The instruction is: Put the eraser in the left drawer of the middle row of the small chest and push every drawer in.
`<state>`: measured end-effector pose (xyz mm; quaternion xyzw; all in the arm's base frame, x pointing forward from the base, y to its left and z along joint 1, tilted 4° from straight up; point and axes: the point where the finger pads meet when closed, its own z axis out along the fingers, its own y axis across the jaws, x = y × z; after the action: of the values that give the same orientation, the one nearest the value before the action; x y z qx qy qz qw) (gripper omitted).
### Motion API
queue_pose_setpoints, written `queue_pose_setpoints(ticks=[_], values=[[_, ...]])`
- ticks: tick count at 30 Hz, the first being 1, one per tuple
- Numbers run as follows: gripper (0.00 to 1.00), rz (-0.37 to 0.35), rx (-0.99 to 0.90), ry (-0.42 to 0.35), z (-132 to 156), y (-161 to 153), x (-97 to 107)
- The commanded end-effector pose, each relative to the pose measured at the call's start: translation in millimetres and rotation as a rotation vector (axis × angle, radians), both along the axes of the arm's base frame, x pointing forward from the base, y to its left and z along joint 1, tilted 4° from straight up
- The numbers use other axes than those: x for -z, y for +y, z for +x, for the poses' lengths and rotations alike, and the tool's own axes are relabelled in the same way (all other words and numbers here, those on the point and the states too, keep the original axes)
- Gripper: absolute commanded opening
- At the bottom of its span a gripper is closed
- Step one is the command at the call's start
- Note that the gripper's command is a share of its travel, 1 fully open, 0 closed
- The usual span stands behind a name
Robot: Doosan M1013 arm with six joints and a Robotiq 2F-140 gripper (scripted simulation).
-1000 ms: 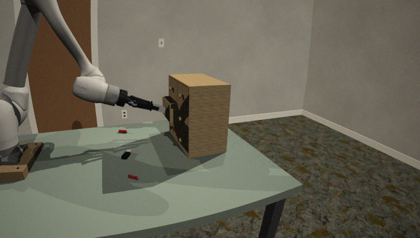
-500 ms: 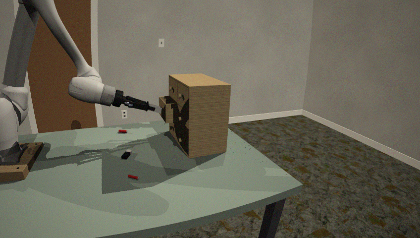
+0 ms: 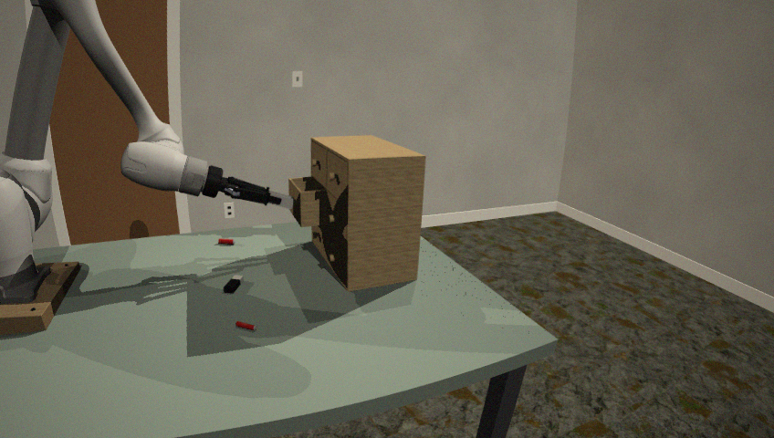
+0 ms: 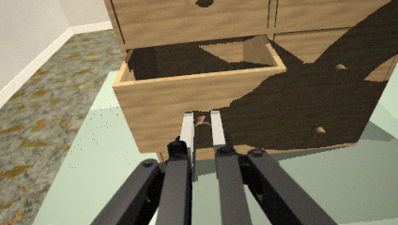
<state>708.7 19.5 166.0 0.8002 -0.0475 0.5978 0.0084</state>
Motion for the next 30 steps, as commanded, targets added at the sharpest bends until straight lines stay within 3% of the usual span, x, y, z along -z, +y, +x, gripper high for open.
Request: queue_pose_setpoints(ticks=[1, 30], values=[[0.08, 0.0, 0.0, 0.0, -1.4, 0.1, 0.0], [0.1, 0.0, 0.0, 0.0, -3.6, 0.3, 0.1]])
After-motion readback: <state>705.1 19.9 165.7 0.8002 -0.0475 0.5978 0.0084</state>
